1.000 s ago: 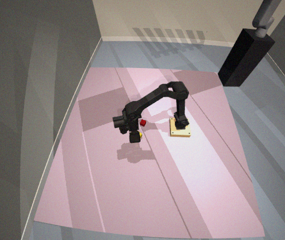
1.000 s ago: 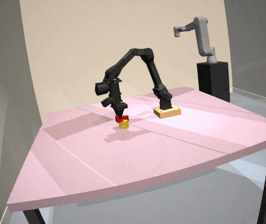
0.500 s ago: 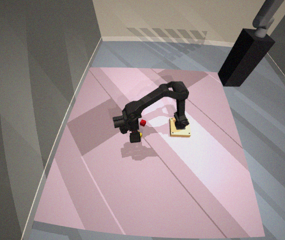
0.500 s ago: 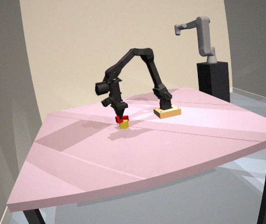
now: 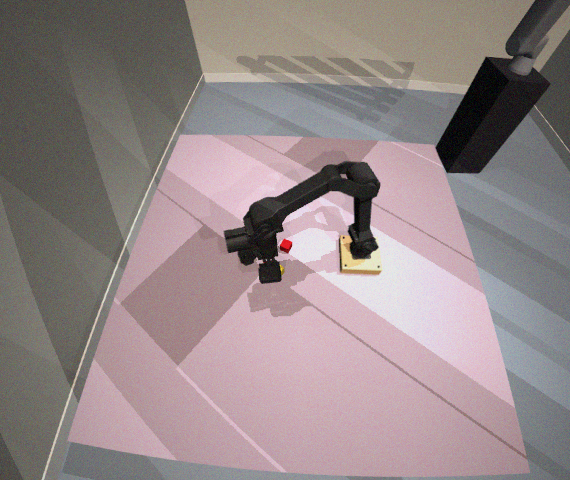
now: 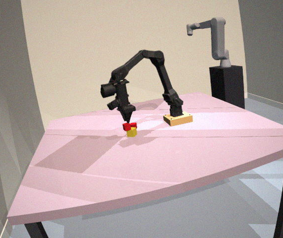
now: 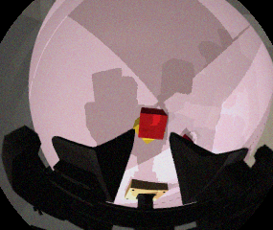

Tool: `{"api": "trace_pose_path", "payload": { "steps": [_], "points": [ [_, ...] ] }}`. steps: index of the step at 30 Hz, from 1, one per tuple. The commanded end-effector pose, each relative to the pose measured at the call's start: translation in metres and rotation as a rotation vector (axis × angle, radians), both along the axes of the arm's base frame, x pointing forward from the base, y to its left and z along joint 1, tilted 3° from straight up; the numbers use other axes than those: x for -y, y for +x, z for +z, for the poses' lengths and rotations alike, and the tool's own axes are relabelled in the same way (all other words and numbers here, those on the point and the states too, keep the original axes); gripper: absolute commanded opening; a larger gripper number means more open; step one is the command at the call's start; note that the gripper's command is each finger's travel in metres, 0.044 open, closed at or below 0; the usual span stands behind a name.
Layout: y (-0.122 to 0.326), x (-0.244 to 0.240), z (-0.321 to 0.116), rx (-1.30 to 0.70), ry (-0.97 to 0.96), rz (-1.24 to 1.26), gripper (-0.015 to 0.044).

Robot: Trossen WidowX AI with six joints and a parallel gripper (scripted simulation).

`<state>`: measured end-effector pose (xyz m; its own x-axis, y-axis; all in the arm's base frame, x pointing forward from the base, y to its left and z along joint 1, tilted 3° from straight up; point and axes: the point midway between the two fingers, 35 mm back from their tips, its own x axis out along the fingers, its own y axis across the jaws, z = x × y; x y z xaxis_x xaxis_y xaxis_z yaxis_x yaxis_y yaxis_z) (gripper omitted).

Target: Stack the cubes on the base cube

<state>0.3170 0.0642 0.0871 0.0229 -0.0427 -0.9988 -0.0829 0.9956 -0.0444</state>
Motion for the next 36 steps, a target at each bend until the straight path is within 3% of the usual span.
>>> {"api": "trace_pose_path", "payload": {
  "steps": [1, 9, 11, 36],
  "points": [
    [0.002, -0.001, 0.008, 0.011, 0.003, -0.003, 0.0205],
    [0.002, -0.001, 0.011, 0.011, 0.003, -0.003, 0.0205],
    [-0.001, 0.003, 0.009, 0.002, 0.000, 0.028, 0.0258],
    [-0.056, 0.098, 0.047, -0.041, -0.036, 0.995, 0.0265]
  ]
}}
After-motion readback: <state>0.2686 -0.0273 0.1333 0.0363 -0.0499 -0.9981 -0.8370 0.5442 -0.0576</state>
